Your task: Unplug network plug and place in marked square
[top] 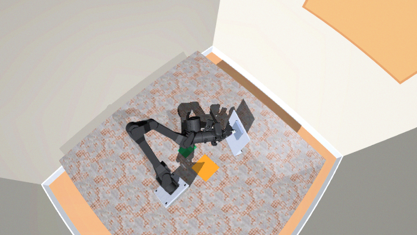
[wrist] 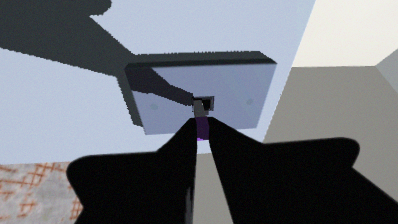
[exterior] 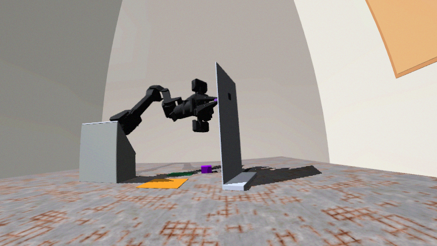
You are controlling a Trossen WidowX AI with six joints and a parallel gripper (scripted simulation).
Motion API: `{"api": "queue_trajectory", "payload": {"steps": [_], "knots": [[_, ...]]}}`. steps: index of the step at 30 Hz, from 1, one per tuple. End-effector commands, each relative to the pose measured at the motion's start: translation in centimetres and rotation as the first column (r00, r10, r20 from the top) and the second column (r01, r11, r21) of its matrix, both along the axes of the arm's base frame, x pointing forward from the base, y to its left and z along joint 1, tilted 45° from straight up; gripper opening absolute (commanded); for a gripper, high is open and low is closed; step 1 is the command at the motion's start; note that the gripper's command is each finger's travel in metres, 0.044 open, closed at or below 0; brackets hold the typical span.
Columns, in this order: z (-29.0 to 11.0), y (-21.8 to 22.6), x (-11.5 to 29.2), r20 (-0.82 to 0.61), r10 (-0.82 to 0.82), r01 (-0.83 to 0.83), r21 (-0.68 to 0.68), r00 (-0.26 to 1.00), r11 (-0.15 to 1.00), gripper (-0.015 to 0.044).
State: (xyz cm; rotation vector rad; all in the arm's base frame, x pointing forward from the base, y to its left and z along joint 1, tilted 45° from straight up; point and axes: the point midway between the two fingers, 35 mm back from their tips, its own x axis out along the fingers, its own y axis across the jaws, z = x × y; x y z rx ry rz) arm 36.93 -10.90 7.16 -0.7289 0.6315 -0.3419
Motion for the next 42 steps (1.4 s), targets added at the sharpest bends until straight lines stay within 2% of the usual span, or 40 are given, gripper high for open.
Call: {"api": "queue_trajectory", "payload": {"steps": [1, 42], "knots": [[0.0, 0.0, -0.2, -0.002, -0.004, 0.004, 0.0, 1.0, 1.0, 0.0], [0.7, 0.9, -2.0, -0.003, -0.004, 0.004, 0.0, 1.0, 1.0, 0.0]]}}
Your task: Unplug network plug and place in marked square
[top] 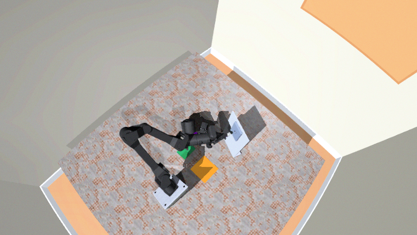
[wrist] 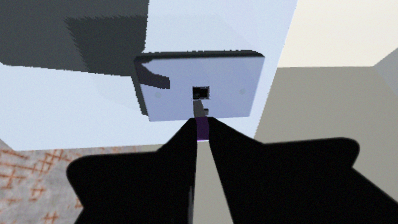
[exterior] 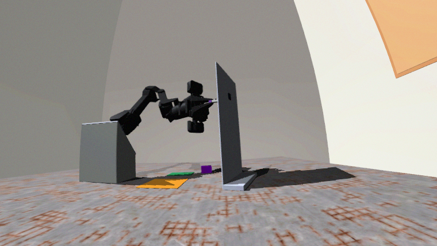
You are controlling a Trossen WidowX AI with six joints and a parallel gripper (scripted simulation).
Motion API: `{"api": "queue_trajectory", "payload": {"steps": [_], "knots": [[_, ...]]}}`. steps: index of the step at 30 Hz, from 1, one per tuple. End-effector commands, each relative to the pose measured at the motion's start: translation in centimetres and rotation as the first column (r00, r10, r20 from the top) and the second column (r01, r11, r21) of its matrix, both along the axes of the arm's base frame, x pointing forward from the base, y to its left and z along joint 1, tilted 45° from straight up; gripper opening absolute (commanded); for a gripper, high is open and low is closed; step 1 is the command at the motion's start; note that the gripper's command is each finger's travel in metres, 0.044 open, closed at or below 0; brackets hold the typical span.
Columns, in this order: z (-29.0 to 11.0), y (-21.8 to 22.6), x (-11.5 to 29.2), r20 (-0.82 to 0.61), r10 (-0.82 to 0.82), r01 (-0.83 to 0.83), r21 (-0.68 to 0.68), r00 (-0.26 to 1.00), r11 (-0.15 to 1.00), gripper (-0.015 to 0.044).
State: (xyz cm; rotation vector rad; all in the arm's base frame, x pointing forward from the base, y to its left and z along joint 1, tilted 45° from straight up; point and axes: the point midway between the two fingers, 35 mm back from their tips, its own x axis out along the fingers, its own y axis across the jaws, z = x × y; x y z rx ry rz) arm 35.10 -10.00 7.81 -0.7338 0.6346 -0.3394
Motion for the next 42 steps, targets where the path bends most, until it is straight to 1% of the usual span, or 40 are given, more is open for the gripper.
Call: {"api": "queue_trajectory", "payload": {"steps": [1, 42], "knots": [[0.0, 0.0, -0.2, 0.002, -0.006, 0.006, 0.004, 1.0, 1.0, 0.0], [0.6, 0.8, -1.8, 0.001, -0.006, 0.006, 0.004, 1.0, 1.0, 0.0]]}}
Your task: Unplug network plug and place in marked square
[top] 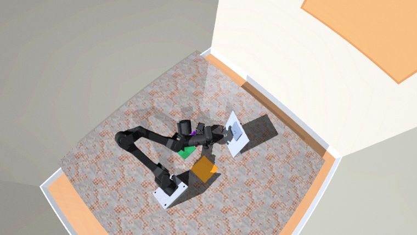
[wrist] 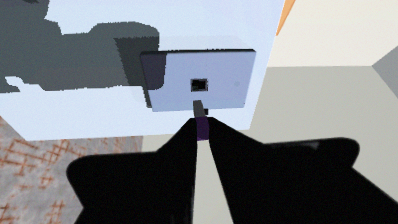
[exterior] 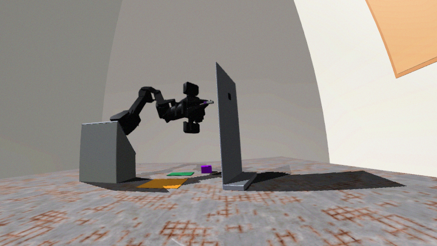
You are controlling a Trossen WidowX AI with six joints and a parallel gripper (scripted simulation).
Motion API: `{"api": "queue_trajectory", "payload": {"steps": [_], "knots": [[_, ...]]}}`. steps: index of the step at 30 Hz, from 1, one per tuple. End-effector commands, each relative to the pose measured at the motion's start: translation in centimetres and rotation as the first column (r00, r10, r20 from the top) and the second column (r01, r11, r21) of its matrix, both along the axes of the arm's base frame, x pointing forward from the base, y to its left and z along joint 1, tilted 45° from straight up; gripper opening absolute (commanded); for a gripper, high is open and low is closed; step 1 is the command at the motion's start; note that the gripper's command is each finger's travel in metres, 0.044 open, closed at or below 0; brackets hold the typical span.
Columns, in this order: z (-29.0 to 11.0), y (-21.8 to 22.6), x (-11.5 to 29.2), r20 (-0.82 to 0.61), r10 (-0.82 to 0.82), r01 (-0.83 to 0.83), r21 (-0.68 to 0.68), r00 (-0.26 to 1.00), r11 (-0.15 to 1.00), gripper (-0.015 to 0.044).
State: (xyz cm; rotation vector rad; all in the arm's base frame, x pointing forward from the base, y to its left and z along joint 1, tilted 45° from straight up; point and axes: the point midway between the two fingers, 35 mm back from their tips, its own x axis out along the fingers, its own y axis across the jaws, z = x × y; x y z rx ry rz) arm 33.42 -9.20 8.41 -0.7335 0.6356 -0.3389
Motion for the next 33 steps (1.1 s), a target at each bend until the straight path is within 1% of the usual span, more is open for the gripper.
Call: {"api": "queue_trajectory", "payload": {"steps": [1, 13, 33], "knots": [[0.0, 0.0, -0.2, 0.002, -0.006, 0.006, 0.003, 1.0, 1.0, 0.0], [0.3, 0.1, -0.5, 0.0, 0.0, 0.0, 0.0, 1.0, 1.0, 0.0], [4.1, -3.0, -2.7, 0.001, -0.005, 0.005, 0.001, 1.0, 1.0, 0.0]]}}
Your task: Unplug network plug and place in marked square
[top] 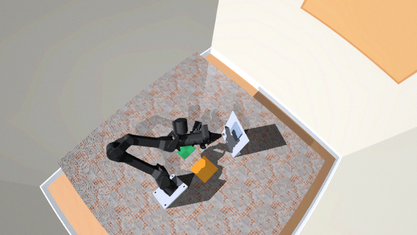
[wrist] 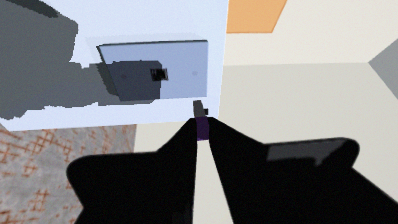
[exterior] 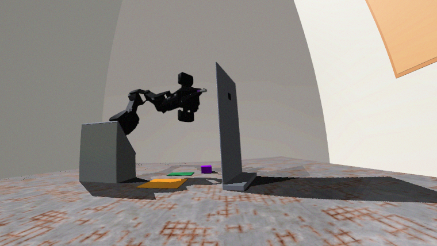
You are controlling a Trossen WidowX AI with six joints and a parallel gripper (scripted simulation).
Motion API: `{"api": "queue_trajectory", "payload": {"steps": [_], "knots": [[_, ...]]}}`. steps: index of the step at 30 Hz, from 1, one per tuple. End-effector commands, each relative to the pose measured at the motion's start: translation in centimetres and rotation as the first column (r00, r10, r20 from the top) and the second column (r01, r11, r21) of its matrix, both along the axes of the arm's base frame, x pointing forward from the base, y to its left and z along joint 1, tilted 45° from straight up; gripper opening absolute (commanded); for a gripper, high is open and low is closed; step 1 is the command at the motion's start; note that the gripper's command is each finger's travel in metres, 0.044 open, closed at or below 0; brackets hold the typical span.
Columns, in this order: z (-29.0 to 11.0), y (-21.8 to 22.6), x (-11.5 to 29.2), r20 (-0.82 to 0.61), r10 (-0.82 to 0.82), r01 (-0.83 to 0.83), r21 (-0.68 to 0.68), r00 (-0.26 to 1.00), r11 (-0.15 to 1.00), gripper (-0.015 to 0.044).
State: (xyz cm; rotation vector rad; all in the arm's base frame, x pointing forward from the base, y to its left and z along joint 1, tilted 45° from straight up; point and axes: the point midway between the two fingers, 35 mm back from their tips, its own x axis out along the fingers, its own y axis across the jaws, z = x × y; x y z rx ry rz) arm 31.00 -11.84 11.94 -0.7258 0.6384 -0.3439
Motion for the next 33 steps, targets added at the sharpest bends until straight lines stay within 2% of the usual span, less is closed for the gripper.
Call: {"api": "queue_trajectory", "payload": {"steps": [1, 7, 21, 33], "knots": [[0.8, -0.5, -0.5, 0.0, 0.002, -0.002, -0.005, 1.0, 1.0, 0.0], [0.8, -0.7, -0.8, -0.011, 0.013, -0.013, 0.001, 1.0, 1.0, 0.0], [-7.9, 2.8, -2.3, -0.212, 0.268, -0.227, 0.2, 0.94, 0.953, 0.0], [-13.7, 6.8, -5.6, -0.275, 0.479, -0.338, 0.433, 0.833, 0.836, 0.0]]}}
